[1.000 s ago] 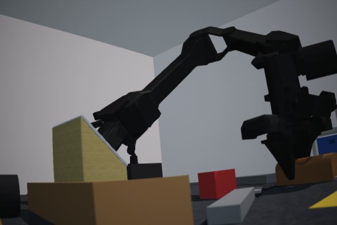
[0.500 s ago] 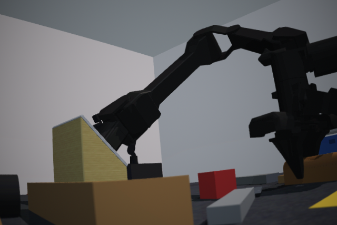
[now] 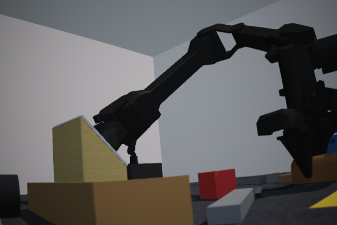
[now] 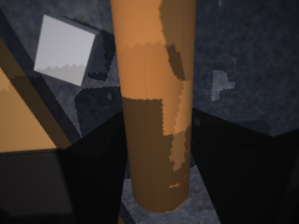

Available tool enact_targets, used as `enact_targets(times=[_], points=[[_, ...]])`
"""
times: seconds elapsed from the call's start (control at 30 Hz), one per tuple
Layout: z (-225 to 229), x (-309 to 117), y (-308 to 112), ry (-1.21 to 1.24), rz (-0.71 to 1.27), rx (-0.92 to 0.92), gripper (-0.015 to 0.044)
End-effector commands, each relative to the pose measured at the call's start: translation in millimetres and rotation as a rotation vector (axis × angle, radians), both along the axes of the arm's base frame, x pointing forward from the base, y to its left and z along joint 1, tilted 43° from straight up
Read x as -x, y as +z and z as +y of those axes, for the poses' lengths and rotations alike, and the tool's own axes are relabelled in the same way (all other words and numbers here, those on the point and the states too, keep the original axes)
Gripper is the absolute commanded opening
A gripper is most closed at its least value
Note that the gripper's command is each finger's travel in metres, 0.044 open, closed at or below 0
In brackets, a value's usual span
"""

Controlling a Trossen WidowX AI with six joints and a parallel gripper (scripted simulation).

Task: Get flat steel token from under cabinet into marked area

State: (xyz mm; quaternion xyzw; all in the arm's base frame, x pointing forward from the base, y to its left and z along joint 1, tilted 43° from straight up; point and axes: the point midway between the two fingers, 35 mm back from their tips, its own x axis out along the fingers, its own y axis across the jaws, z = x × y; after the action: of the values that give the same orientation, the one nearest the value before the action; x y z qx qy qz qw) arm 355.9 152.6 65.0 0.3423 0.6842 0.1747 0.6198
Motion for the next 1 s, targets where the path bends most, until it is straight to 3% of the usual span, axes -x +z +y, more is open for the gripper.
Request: enact_targets(times=[0.0, 0.97], points=[[-1, -6, -1, 0.000, -0.001, -0.003, 0.0000], [-7, -34, -5, 0.000, -0.002, -0.003, 0.0000]])
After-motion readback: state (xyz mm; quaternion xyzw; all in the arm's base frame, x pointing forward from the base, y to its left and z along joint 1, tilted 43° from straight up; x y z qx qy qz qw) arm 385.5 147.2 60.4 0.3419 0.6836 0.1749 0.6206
